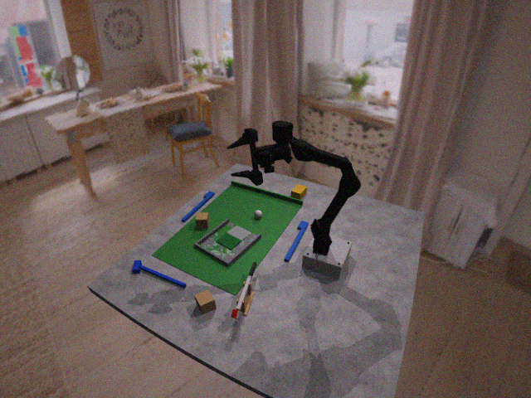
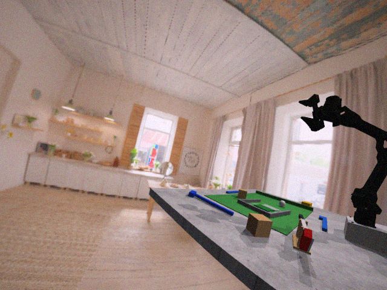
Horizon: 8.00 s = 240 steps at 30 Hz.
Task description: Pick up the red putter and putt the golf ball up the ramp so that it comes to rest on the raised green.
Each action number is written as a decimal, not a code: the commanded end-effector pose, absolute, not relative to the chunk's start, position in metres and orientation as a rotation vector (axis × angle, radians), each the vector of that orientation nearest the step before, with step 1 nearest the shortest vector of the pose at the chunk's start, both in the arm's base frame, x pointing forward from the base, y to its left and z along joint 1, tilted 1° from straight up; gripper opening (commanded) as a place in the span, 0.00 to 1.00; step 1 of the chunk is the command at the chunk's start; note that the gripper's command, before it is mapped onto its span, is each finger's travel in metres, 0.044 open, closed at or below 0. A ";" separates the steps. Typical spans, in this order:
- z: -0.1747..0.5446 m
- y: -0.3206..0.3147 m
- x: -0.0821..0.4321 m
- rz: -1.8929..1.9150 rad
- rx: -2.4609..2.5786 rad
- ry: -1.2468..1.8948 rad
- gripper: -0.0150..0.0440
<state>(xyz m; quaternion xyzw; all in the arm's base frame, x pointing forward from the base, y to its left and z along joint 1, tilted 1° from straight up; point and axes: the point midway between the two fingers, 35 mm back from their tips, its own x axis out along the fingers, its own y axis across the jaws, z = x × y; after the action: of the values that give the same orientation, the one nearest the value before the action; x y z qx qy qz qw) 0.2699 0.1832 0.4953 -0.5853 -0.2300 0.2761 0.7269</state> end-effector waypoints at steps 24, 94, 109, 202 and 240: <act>0.073 0.193 0.247 1.393 -1.114 0.868 1.00; 0.011 0.196 0.255 1.405 -1.108 0.896 0.25; 0.099 0.193 0.249 1.405 -1.107 0.898 0.25; 0.107 -0.206 0.166 -0.214 0.198 1.515 0.25; 0.041 -0.207 0.168 -0.212 0.196 1.517 0.25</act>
<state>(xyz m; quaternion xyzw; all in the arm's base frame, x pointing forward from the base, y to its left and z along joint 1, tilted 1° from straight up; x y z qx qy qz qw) 0.1680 -0.2068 0.0398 0.0887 0.6857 -0.0956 0.7161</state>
